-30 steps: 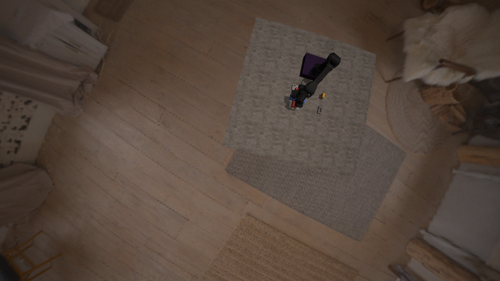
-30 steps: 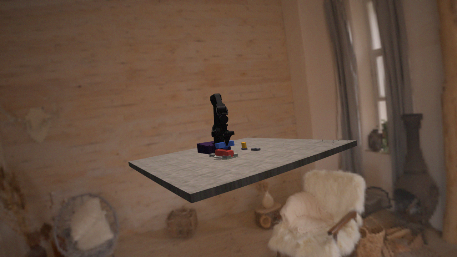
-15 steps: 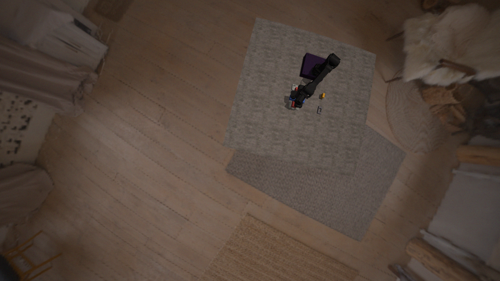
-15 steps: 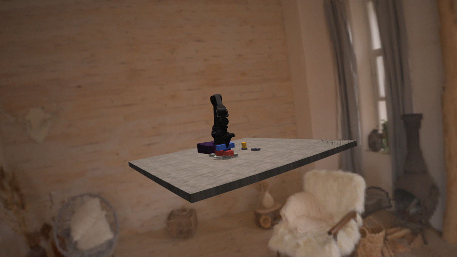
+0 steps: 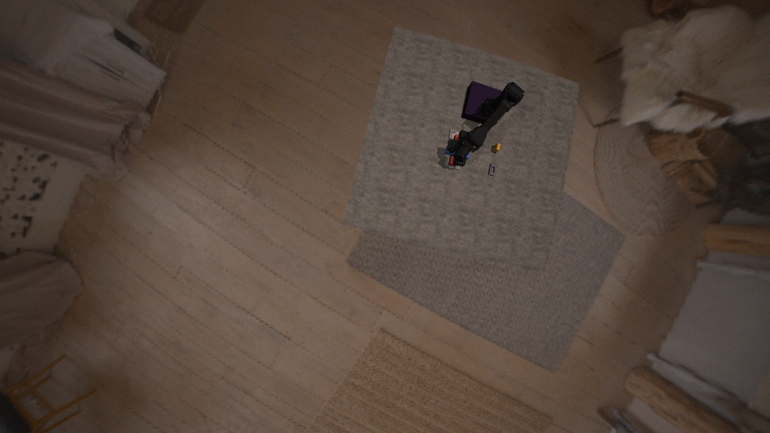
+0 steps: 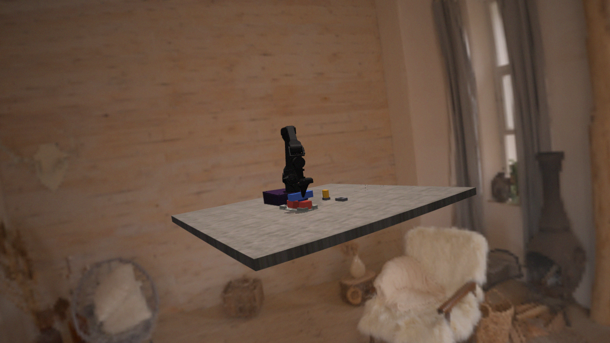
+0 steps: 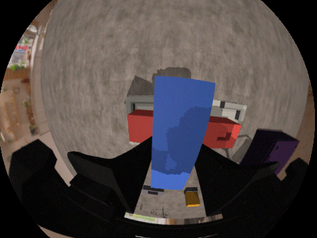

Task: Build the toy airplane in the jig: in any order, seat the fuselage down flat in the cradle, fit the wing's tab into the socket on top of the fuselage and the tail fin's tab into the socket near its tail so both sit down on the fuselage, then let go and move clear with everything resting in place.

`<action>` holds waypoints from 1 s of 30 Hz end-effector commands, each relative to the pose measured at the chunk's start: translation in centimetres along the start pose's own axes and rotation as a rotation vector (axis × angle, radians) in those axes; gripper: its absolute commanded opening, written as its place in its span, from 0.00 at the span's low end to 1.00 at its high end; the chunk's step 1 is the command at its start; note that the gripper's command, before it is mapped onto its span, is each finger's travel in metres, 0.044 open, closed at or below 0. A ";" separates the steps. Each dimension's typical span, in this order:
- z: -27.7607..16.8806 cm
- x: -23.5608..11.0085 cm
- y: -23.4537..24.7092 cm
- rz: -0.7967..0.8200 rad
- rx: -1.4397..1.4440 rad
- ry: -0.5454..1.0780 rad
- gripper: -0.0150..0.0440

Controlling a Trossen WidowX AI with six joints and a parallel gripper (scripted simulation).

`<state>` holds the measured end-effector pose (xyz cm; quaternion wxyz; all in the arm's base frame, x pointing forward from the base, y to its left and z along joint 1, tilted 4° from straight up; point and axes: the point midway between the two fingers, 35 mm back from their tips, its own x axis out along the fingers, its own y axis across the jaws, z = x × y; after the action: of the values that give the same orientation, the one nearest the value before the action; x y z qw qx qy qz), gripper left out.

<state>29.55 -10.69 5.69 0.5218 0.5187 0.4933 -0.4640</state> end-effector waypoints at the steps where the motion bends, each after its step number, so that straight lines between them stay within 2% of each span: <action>1: 0.0 0.0 0.0 0.000 0.000 0.000 0.39; 3: 0.0 0.0 0.0 0.000 0.000 0.000 0.31; 19: 0.0 0.0 0.0 0.000 0.000 0.000 1.00; 26: 0.0 -0.3 0.0 0.000 0.000 0.000 1.00; 30: 0.2 -5.9 0.3 0.001 0.003 0.002 1.00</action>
<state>28.86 -10.57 7.00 0.5052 0.5137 0.5076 -0.4725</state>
